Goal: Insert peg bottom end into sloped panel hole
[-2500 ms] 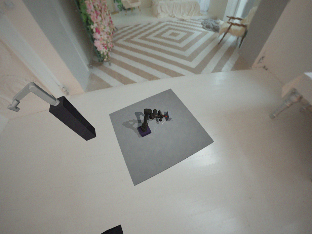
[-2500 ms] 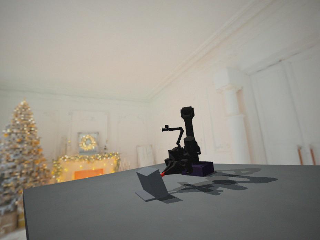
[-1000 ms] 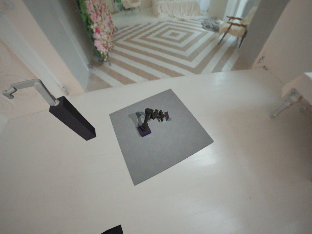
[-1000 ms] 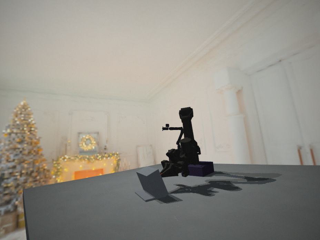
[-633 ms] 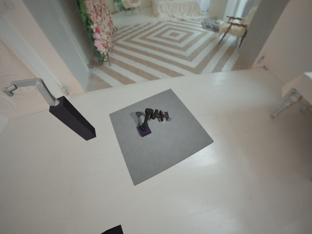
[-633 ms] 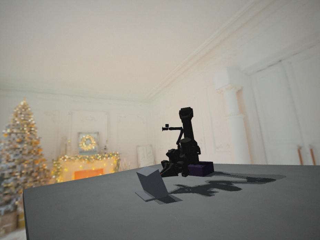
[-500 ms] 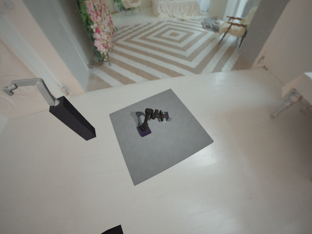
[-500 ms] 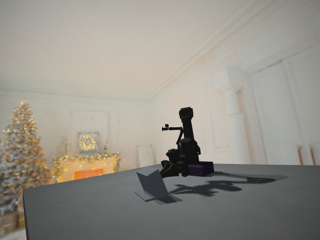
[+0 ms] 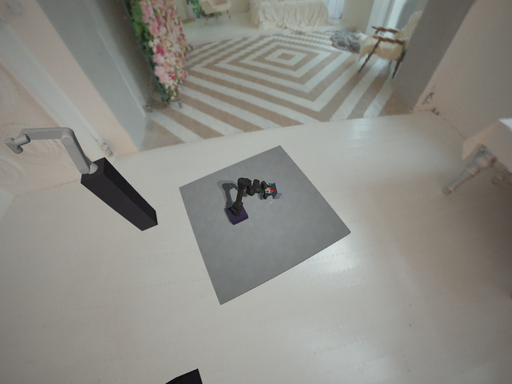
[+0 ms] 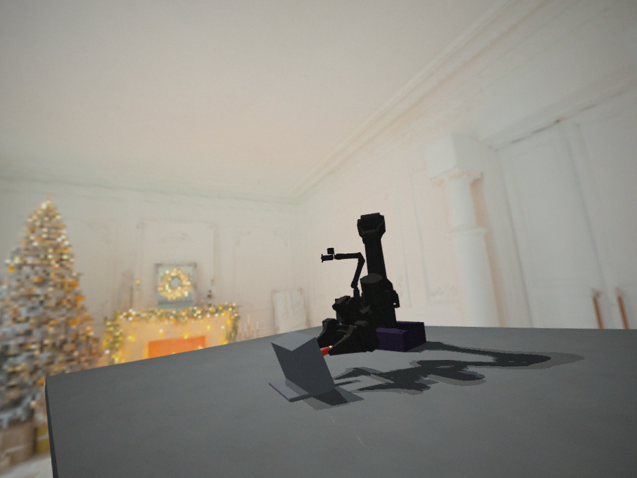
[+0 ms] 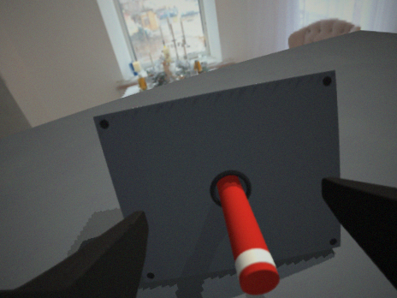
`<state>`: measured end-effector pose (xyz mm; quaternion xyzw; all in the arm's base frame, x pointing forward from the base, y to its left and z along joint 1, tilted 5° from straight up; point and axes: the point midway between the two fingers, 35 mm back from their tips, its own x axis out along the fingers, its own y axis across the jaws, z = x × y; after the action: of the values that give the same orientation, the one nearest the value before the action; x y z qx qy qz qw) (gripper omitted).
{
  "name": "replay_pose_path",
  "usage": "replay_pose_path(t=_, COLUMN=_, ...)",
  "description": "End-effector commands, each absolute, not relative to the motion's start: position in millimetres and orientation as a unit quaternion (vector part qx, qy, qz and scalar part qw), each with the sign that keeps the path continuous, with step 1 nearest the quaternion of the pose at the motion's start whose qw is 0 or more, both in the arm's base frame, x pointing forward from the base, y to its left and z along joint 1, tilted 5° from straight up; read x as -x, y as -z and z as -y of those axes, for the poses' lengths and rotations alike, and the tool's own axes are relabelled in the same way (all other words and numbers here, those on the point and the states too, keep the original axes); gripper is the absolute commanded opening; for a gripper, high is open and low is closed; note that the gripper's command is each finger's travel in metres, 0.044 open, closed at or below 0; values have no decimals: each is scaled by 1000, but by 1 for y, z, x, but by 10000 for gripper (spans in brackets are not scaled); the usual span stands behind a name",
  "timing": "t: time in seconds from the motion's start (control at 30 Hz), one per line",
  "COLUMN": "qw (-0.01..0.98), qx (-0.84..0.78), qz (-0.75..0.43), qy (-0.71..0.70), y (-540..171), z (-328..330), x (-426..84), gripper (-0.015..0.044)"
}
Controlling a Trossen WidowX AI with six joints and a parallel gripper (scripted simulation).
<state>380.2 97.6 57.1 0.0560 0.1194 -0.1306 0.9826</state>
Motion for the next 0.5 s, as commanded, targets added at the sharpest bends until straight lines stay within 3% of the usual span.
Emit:
replay_pose_path(t=0.0, qw=982, qx=-58, qz=-120, qy=131, y=-60, z=-100, x=-374, gripper=440)
replay_pose_path(t=0.47, qw=982, qx=-57, qz=-124, qy=131, y=-65, z=-108, x=-356, gripper=440)
